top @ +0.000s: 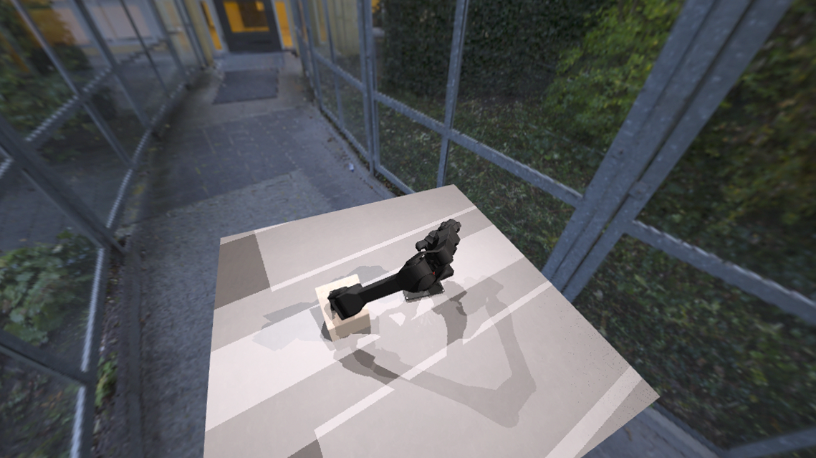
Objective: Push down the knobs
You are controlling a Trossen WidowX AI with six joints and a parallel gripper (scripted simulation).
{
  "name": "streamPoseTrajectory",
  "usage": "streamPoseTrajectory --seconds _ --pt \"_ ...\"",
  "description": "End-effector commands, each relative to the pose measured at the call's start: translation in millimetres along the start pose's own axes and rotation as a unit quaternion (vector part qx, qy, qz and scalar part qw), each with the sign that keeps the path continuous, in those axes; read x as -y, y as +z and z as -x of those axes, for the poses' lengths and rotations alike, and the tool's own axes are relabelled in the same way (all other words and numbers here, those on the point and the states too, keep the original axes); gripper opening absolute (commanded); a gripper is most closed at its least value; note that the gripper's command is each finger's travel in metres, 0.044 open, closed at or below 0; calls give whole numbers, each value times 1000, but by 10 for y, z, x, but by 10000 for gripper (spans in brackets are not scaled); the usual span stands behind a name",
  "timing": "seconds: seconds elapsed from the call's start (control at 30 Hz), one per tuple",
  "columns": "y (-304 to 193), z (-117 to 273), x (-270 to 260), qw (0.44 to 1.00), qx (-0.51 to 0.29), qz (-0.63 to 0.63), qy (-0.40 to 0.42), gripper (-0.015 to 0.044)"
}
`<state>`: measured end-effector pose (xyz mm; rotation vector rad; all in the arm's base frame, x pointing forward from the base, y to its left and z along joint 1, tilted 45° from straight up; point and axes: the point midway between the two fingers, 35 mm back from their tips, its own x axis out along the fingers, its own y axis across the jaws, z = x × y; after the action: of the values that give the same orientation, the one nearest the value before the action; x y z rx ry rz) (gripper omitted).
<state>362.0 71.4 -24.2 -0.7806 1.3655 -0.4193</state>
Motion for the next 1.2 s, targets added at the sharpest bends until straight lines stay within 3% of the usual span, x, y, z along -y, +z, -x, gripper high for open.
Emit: streamPoseTrajectory --seconds 0.0,1.17 --pt "13 -137 25 1000 -7 -9 -1 0" --pt "10 -295 26 1000 -7 -9 -1 0"
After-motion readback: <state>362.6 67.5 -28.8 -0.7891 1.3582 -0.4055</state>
